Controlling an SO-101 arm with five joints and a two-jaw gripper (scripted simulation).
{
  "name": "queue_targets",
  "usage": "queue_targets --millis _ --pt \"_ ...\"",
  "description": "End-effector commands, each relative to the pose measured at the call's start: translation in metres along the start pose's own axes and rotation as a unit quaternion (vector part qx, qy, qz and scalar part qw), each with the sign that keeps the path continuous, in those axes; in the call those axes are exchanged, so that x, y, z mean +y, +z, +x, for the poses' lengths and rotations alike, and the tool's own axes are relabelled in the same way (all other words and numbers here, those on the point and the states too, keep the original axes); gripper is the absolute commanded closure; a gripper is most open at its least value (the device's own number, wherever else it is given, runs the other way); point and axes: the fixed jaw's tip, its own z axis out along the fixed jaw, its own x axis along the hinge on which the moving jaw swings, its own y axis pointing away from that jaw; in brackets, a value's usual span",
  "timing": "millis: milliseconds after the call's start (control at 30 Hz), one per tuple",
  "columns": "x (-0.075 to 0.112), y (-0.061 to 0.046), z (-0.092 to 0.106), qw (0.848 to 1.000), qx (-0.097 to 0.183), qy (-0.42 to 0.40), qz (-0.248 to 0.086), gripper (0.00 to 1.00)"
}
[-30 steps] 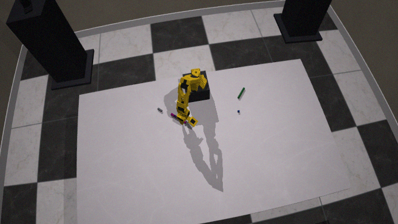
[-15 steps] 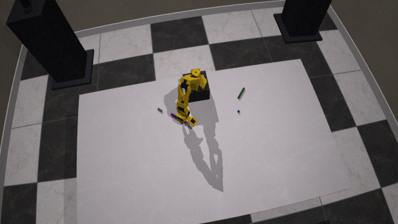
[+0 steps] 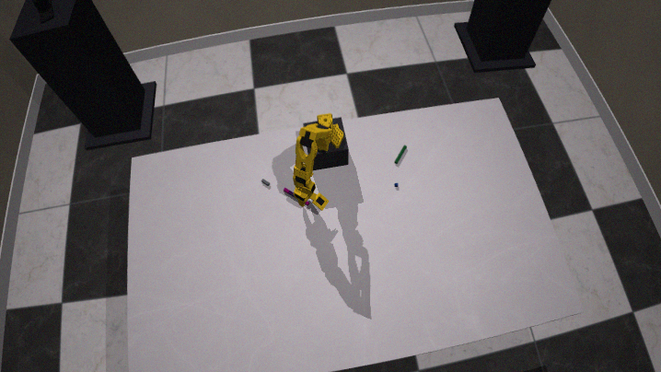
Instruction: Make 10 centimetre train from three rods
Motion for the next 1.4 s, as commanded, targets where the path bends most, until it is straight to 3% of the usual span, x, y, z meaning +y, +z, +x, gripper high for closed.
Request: queue_targets --millis 0,500,1000,1367 --pt "-0.001 -0.005 0.000 1.000 -0.001 0.002 0.004 0.83" --pt "-0.001 -0.019 0.000 1.000 -0.001 0.002 0.004 0.83" --pt "-0.001 -0.023 0.000 1.000 -0.001 0.002 0.004 0.83" --pt "-0.002 -0.038 0.000 1.000 -0.001 0.002 0.004 0.83"
